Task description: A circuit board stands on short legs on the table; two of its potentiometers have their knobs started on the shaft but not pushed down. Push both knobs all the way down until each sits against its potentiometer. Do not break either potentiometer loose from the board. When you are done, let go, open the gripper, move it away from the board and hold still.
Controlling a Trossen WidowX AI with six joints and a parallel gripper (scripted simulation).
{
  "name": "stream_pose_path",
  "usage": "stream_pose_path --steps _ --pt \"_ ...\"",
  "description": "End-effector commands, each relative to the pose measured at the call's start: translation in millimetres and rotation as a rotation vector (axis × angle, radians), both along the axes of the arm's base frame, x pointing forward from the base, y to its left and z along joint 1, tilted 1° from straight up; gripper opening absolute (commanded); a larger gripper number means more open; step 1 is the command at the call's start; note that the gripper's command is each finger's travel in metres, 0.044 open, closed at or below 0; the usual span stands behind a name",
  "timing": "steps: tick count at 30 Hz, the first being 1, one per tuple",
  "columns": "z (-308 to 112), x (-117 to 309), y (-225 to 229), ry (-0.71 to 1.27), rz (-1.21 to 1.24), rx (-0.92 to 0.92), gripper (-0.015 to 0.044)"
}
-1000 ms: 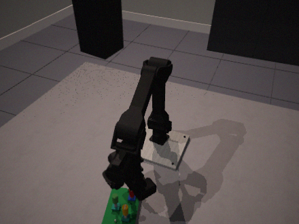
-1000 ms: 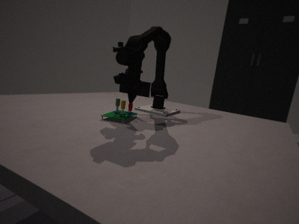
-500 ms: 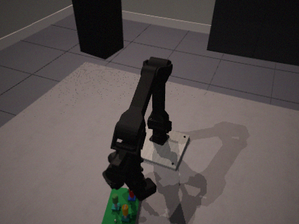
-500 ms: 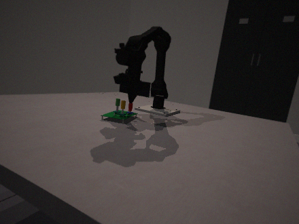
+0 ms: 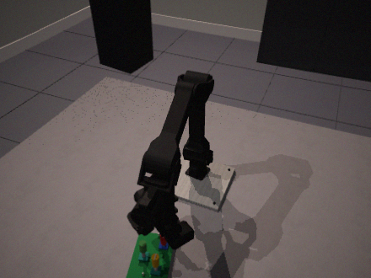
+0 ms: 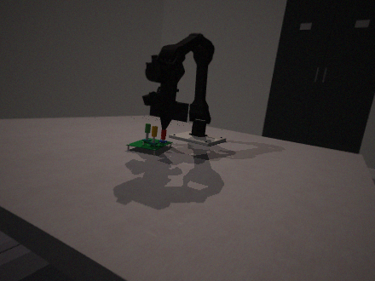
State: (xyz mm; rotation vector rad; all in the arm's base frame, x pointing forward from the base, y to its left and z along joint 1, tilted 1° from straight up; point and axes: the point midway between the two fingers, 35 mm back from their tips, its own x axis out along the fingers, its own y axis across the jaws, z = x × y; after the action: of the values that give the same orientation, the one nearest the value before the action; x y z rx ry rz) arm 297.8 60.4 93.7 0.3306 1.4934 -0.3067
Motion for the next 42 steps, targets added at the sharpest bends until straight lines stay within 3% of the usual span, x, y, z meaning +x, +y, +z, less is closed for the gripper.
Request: stream_pose_path --steps 1,22,42 --pt "-10.0 0.3 0.8 0.015 -0.005 0.002 0.0000" --pt "-10.7 0.4 0.8 0.015 -0.005 0.002 0.0000" --pt "18.5 -0.7 0.7 0.015 -0.005 0.002 0.0000"
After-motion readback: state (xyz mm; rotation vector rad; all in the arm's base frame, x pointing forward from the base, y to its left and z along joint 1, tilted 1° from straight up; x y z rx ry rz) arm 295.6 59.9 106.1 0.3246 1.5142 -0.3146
